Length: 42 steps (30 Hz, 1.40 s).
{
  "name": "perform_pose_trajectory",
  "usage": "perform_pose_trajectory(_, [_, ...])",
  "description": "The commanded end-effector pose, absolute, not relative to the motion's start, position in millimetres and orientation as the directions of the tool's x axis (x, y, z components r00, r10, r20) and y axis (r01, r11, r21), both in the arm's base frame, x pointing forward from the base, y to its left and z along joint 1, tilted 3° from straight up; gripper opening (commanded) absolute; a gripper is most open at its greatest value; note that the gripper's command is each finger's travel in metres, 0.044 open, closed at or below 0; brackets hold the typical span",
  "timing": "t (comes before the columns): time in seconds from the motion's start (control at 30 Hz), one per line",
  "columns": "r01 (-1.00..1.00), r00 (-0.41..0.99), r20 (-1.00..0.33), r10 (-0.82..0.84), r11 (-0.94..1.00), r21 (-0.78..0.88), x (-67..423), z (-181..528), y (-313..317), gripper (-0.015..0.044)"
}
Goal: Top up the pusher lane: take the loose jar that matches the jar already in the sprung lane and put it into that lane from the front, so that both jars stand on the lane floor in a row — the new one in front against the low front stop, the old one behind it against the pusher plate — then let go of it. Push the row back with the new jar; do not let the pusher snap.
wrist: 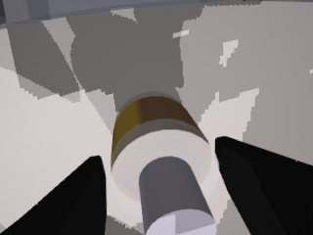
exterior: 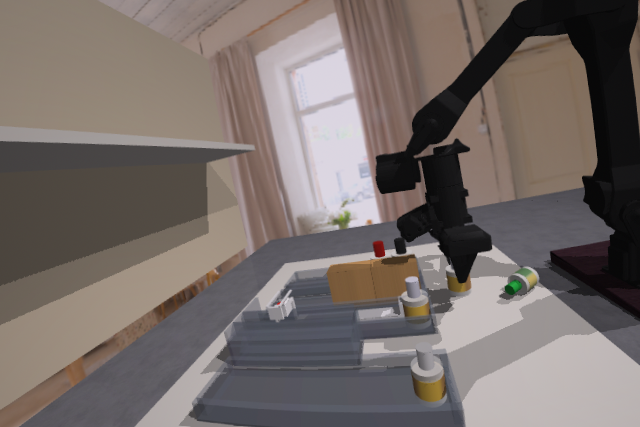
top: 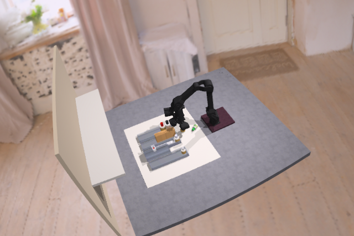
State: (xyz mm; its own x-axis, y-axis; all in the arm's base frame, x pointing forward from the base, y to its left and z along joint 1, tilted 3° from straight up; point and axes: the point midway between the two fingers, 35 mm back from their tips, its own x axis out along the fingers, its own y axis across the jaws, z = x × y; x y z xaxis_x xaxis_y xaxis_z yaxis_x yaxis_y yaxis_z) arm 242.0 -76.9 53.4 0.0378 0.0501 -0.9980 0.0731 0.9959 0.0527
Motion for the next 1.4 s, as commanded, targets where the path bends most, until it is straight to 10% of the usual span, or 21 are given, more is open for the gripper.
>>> perform_pose_trajectory(0.0, [0.075,0.038,-0.998,0.049,0.996,0.052,242,53,-77,0.0118])
perform_pose_trajectory(0.27, [0.075,0.04,-0.998,0.05,0.996,0.052,243,61,-77,0.0])
perform_pose_trajectory(1.37, [0.083,0.035,-0.998,0.061,0.994,0.064,260,138,-41,0.0])
